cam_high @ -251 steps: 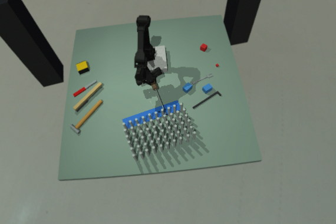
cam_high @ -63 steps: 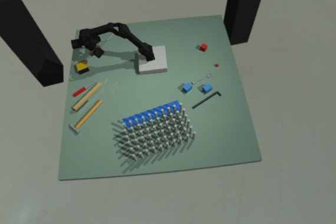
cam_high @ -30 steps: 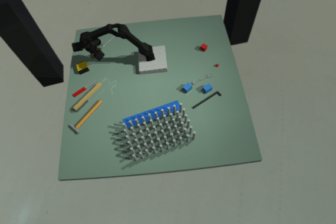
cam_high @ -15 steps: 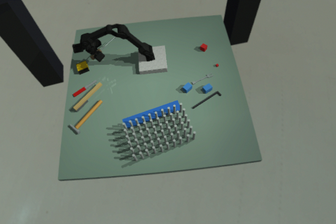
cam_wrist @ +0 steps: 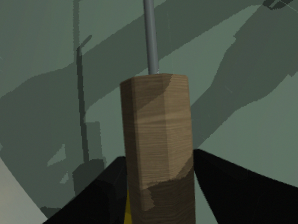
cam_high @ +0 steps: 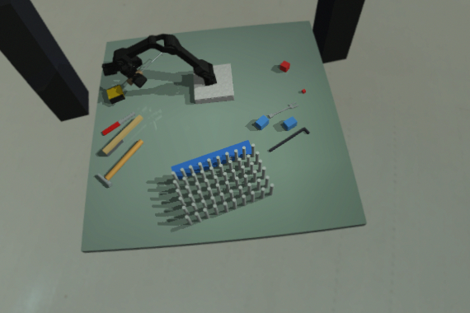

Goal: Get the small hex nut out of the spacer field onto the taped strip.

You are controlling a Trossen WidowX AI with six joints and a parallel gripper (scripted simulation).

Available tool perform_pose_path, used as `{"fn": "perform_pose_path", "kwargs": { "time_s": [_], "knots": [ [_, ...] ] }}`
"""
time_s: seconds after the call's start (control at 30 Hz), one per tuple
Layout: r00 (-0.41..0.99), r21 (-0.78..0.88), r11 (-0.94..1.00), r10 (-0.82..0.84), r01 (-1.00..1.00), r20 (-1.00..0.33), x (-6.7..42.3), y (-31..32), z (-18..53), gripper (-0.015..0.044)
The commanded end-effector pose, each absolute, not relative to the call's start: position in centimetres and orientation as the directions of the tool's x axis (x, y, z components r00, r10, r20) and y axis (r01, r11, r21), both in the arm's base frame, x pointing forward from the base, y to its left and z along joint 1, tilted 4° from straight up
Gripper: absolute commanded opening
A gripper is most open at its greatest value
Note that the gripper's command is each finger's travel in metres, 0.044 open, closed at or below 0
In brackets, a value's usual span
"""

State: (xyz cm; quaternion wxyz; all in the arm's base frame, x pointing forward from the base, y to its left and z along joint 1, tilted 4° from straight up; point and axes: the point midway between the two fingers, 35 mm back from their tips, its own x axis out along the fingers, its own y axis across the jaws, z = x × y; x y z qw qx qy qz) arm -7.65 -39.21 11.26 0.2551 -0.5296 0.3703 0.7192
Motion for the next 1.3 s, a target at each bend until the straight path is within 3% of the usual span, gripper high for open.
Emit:
{"fn": "perform_pose_path", "kwargs": {
  "time_s": [0.0, 1.27],
  "knots": [
    [-0.318, 0.27, -0.591, -0.023, -0.76, -0.948, -7.8, -39.2, 10.9, 0.0],
    [-0.318, 0.269, -0.591, -0.023, -0.76, -0.948, -7.5, -39.3, 7.7, 0.0]
  ]
}}
